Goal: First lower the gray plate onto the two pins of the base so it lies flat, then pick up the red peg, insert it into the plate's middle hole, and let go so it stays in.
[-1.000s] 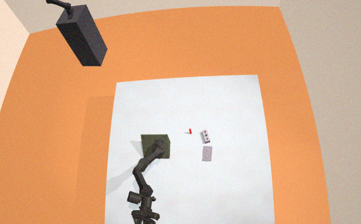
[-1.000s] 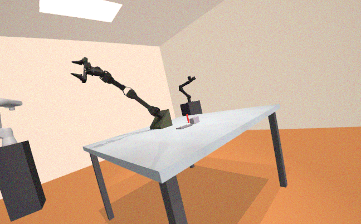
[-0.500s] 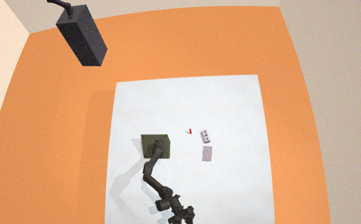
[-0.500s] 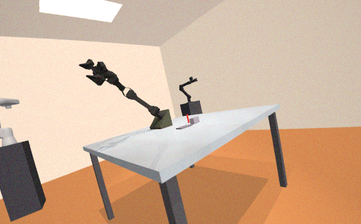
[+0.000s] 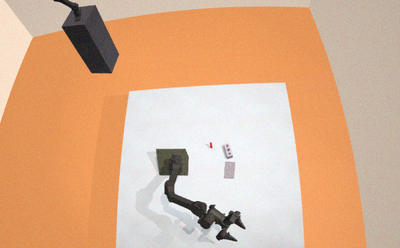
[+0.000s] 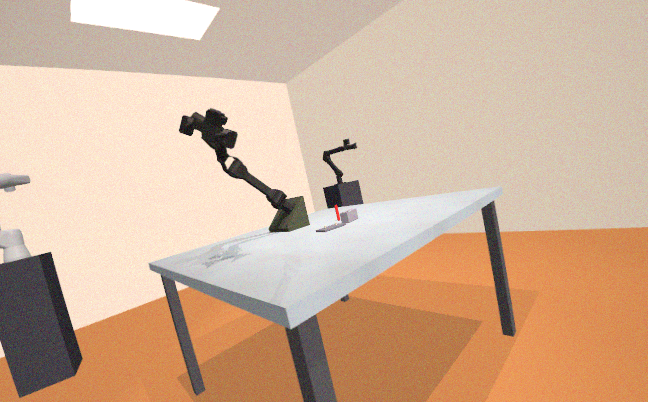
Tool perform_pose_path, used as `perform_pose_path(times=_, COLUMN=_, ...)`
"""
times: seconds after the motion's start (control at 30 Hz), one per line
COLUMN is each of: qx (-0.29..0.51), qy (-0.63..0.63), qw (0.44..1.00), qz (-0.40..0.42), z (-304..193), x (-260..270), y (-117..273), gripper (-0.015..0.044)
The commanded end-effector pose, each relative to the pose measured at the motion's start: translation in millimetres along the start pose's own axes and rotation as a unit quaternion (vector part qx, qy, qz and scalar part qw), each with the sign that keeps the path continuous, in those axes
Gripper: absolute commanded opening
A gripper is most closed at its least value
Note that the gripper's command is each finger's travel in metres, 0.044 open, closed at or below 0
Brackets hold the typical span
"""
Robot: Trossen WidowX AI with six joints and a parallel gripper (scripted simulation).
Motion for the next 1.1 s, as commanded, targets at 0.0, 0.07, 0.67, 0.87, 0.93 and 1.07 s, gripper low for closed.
perform_pose_path(times=0.0, qx=0.028, qy=-0.066, qw=0.994, qz=0.079, z=-1, x=62, y=-13, gripper=0.0440)
perform_pose_path(times=0.07, qx=0.046, qy=-0.108, qw=0.986, qz=0.116, z=0, x=92, y=-14, gripper=0.0440)
perform_pose_path(times=0.67, qx=0.358, qy=-0.369, qw=0.806, qz=0.294, z=-3, x=344, y=69, gripper=0.0440)
perform_pose_path(times=0.87, qx=0.485, qy=-0.393, qw=0.737, qz=0.260, z=-17, x=410, y=129, gripper=0.0440)
perform_pose_path(times=0.93, qx=0.523, qy=-0.396, qw=0.717, qz=0.236, z=-23, x=427, y=150, gripper=0.0440)
perform_pose_path(times=1.07, qx=0.587, qy=-0.404, qw=0.682, qz=0.167, z=-37, x=456, y=190, gripper=0.0440)
Point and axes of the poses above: the point midway between the two fingers, 35 mm back from their tips, its own y axis back along the fingers, its own x axis across the jaws, z = x × y, the point moved 7 cm from there along y, back along the fingers, and after that the axes turned 10 degrees about -y, right-handed, at the moved point
